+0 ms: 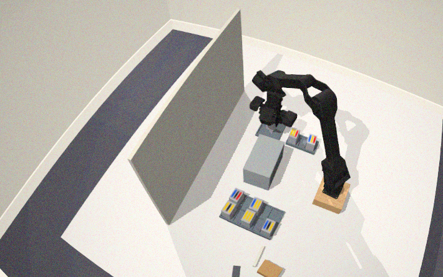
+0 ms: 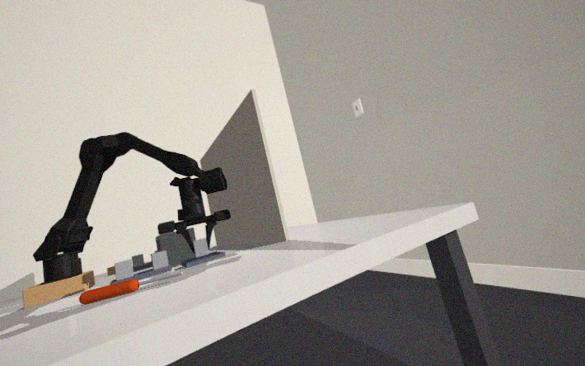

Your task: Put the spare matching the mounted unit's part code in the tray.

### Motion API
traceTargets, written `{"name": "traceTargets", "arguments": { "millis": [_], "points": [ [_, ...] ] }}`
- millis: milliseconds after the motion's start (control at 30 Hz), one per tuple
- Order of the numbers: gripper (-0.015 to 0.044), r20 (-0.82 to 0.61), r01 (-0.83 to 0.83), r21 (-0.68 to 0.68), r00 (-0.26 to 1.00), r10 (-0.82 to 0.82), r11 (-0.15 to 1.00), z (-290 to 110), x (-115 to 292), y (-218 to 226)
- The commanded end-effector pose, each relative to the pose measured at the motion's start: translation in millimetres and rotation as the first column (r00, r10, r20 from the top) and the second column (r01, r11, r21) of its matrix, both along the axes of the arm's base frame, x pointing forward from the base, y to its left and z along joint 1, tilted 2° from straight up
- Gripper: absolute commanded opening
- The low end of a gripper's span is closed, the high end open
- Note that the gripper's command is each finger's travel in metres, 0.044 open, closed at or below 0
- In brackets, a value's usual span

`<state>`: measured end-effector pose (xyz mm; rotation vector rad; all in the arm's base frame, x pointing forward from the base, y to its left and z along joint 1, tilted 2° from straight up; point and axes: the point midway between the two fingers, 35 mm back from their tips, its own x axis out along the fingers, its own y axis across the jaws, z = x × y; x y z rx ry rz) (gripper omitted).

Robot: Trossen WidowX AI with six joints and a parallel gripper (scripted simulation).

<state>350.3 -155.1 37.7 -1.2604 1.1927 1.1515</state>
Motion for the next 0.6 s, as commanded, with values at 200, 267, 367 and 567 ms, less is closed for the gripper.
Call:
{"name": "traceTargets", "arguments": {
  "millis": [200,267,367,567],
  "points": [
    [0.0367,0.001,0.0,0.0,1.0,0.0,1.0,0,0,0],
    [0.042,0.001,0.0,0.0,1.0,0.0,1.0,0,0,0],
    [0.044,0.001,0.0,0.0,1.0,0.0,1.0,10,1,0],
    [0.044,0.0,-0.004,0.0,1.0,0.004,1.0,98,-4,3]
  ]
}}
